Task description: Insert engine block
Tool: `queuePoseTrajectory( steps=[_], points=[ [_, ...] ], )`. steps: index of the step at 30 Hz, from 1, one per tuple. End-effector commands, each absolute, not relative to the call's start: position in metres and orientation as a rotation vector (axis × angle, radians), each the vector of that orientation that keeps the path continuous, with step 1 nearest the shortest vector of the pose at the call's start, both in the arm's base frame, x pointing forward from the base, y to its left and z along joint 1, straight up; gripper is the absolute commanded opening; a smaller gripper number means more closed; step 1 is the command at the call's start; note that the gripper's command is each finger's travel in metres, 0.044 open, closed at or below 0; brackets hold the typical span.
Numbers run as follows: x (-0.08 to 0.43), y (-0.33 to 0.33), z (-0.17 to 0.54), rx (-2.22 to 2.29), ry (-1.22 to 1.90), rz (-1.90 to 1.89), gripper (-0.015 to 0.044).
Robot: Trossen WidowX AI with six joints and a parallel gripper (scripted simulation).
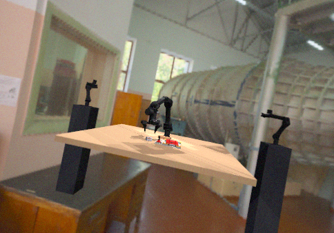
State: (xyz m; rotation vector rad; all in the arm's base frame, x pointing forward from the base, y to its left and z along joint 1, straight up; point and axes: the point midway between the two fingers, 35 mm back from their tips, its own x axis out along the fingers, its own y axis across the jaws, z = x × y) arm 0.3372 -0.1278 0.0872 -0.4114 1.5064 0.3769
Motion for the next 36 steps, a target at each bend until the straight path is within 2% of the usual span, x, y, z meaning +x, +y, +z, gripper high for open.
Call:
queuePoseTrajectory(
  steps=[1, 30, 36],
  points=[
    [0.337, -0.127, 0.078, -0.407, 1.508, 0.376, 0.0440],
    [0.336, -0.126, 0.030, -0.406, 1.508, 0.376, 0.0440],
    [0.336, -0.126, 0.030, -0.406, 1.508, 0.376, 0.0282]
  ],
)
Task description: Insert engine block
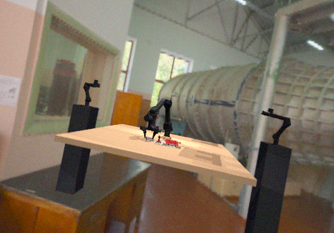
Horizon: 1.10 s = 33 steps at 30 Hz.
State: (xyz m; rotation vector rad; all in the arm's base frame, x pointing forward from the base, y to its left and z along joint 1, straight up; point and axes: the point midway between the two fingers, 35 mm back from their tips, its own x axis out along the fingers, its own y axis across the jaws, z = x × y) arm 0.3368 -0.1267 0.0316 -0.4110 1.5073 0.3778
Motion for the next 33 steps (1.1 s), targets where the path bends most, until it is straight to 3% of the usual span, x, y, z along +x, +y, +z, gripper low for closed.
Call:
queuePoseTrajectory(
  steps=[1, 9, 16, 33],
  points=[
    [0.336, -0.126, 0.030, -0.406, 1.508, 0.376, 0.0256],
    [0.336, -0.126, 0.030, -0.406, 1.508, 0.376, 0.0183],
    [0.339, -0.126, 0.044, -0.407, 1.508, 0.376, 0.0000],
    [0.343, -0.124, 0.097, -0.410, 1.502, 0.379, 0.0000]
  ],
)
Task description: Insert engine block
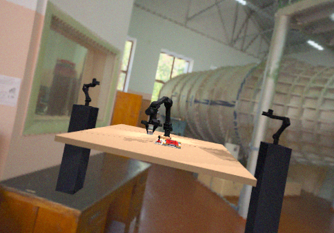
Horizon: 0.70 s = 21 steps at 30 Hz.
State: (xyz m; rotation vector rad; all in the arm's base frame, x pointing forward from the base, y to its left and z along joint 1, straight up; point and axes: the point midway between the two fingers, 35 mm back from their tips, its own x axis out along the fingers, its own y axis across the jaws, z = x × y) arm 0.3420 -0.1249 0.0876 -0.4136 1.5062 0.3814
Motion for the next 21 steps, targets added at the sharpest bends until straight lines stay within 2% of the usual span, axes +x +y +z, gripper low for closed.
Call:
queuePoseTrajectory(
  steps=[1, 21],
  points=[
    [0.343, -0.124, 0.100, -0.409, 1.502, 0.379, 0.0000],
    [0.335, -0.119, 0.153, -0.406, 1.507, 0.377, 0.0000]
  ],
)
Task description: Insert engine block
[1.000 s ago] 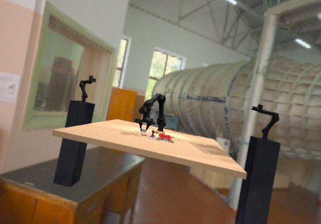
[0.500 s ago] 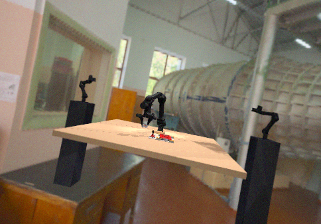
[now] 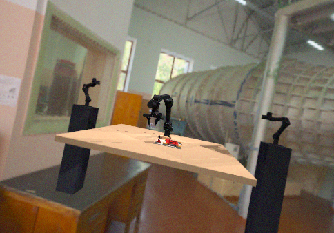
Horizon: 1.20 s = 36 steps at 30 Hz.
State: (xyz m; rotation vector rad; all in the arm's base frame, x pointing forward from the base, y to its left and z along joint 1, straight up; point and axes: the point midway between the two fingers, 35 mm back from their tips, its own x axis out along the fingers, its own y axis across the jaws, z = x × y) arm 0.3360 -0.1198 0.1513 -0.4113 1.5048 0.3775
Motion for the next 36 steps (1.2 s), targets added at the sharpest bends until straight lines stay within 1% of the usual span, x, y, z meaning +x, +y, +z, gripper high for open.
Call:
queuePoseTrajectory(
  steps=[1, 4, 16, 36],
  points=[
    [0.336, -0.119, 0.150, -0.406, 1.507, 0.377, 0.0000],
    [0.336, -0.120, 0.139, -0.406, 1.507, 0.377, 0.0000],
    [0.334, -0.122, 0.141, -0.382, 1.419, 0.391, 0.0000],
    [0.319, -0.133, 0.128, -0.213, 0.786, 0.465, 0.0000]
  ],
)
